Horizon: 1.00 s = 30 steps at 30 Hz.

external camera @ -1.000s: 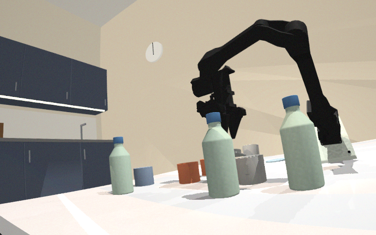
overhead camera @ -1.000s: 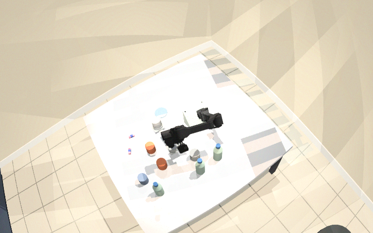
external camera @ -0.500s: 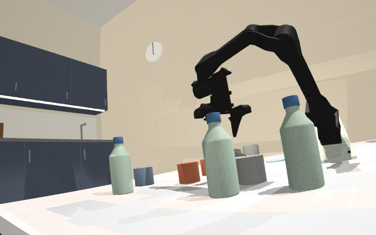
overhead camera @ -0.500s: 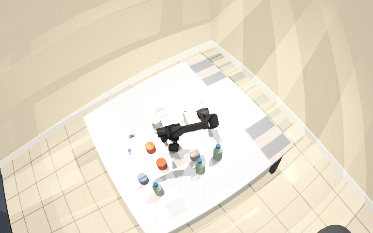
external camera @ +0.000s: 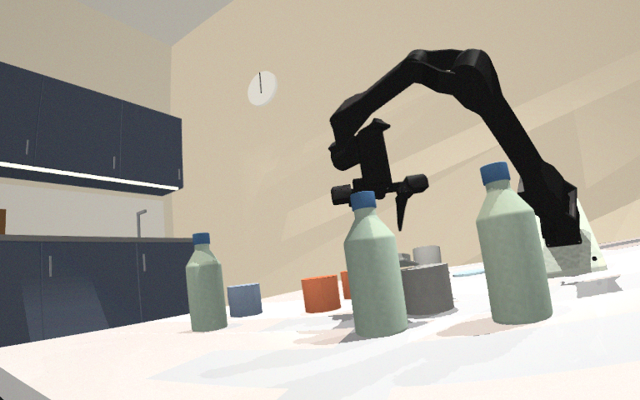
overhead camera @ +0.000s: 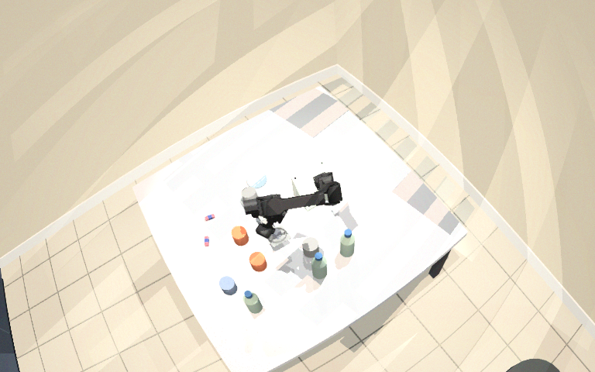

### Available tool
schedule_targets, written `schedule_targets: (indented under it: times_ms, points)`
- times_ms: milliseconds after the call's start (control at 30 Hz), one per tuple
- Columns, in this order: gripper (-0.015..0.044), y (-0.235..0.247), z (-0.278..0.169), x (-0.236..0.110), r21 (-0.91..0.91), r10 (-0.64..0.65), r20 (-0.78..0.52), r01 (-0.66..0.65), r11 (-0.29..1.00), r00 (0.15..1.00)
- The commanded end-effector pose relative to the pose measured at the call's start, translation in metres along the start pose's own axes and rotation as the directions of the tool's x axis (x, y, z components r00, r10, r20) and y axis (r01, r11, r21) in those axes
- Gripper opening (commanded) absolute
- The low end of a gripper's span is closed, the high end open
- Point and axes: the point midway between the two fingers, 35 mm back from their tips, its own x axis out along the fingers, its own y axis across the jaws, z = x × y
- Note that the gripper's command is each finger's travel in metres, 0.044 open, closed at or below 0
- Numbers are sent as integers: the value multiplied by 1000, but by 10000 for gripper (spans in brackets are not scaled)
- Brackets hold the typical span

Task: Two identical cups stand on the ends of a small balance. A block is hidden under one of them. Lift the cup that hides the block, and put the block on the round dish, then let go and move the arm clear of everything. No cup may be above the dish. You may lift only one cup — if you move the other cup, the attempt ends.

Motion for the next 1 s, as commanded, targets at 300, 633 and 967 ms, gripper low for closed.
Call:
schedule_targets:
  times_ms: [300, 633, 967]
  points:
    - [260, 1, 2, 13, 34, -2, 3, 2, 999, 1000]
    - [260, 1, 2, 27, 34, -2, 4, 2, 999, 1000]
    - [260, 1, 2, 43, 33, -1, 3, 1, 999, 1000]
